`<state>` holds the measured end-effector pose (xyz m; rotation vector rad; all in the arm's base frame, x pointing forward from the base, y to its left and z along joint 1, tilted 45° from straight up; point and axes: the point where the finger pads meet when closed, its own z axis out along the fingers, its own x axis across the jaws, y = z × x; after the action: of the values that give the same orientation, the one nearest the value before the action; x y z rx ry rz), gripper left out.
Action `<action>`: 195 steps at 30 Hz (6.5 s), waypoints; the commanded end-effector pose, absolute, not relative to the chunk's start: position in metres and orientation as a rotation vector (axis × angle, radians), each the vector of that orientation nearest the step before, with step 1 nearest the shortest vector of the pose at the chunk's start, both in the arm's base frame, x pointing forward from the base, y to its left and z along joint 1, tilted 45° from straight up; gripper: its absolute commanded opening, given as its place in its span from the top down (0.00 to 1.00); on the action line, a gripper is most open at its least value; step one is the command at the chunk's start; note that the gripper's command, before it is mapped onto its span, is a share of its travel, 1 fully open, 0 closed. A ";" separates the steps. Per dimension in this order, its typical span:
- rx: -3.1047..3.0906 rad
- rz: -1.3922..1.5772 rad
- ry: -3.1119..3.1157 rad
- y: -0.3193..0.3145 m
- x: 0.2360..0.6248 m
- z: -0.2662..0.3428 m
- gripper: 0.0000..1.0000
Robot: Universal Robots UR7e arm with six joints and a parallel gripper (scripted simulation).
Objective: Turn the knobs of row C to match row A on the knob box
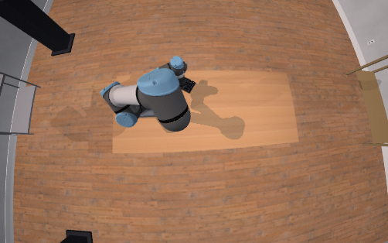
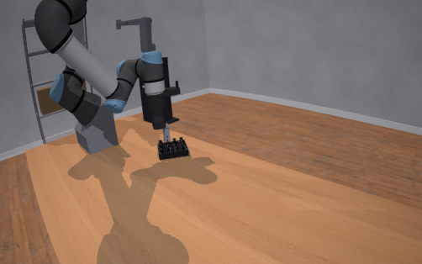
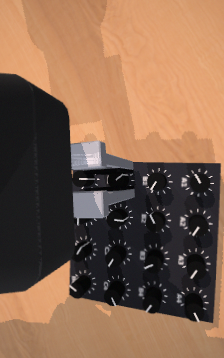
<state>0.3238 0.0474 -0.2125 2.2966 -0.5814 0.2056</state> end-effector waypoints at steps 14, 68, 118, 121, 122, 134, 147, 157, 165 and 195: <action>2.299 0.194 -0.562 0.046 0.322 -0.213 0.70; 2.350 -0.145 0.270 0.047 0.325 -0.213 0.70; 2.176 -0.458 1.030 0.047 0.323 -0.213 0.70; 2.172 -0.462 1.040 0.047 0.323 -0.213 0.70; 2.171 -0.463 1.043 0.047 0.323 -0.213 0.70; 2.168 -0.467 1.050 0.047 0.323 -0.213 0.70; 2.168 -0.466 1.050 0.047 0.323 -0.213 0.54; 2.169 -0.466 1.049 0.047 0.323 -0.213 0.54; 2.169 -0.466 1.049 0.047 0.323 -0.213 0.54; 2.170 -0.459 1.049 0.075 0.326 -0.185 0.54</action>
<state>0.3243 0.0727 -0.1864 2.1683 1.0511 -0.4610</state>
